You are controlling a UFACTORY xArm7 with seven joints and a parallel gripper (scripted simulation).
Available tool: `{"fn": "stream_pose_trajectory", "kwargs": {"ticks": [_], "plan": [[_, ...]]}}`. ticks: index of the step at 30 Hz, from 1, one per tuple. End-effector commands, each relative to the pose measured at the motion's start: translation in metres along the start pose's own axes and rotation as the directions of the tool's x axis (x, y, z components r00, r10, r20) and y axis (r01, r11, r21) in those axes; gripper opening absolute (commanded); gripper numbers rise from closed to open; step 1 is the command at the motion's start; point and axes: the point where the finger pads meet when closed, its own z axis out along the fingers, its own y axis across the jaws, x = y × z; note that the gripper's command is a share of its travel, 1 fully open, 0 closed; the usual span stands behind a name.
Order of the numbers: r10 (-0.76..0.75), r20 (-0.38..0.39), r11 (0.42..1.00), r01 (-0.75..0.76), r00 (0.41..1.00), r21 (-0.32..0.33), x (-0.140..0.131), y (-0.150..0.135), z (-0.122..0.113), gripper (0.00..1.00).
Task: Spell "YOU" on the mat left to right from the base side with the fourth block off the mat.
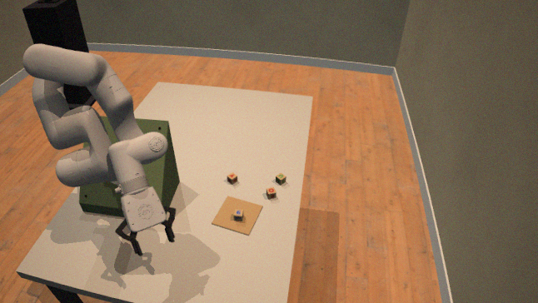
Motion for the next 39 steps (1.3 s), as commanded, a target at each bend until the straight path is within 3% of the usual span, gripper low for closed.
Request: {"fn": "stream_pose_trajectory", "kwargs": {"ticks": [1,21,24,32,34,35,39], "plan": [[0.001,0.001,1.0,-0.001,1.0,-0.001,-0.001,0.001,0.0,1.0],[0.006,0.002,1.0,-0.006,1.0,-0.016,-0.003,0.005,-0.001,1.0],[0.027,0.002,0.997,-0.027,1.0,-0.073,-0.01,0.023,-0.003,1.0],[0.121,-0.02,0.939,-0.121,0.992,-0.321,-0.046,0.1,-0.025,1.0],[0.121,-0.02,0.939,-0.121,0.992,-0.321,-0.046,0.1,-0.025,1.0],[0.142,-0.032,0.915,-0.144,0.989,-0.376,-0.056,0.118,-0.033,1.0],[0.142,-0.032,0.915,-0.144,0.989,-0.376,-0.056,0.118,-0.033,1.0]]}}
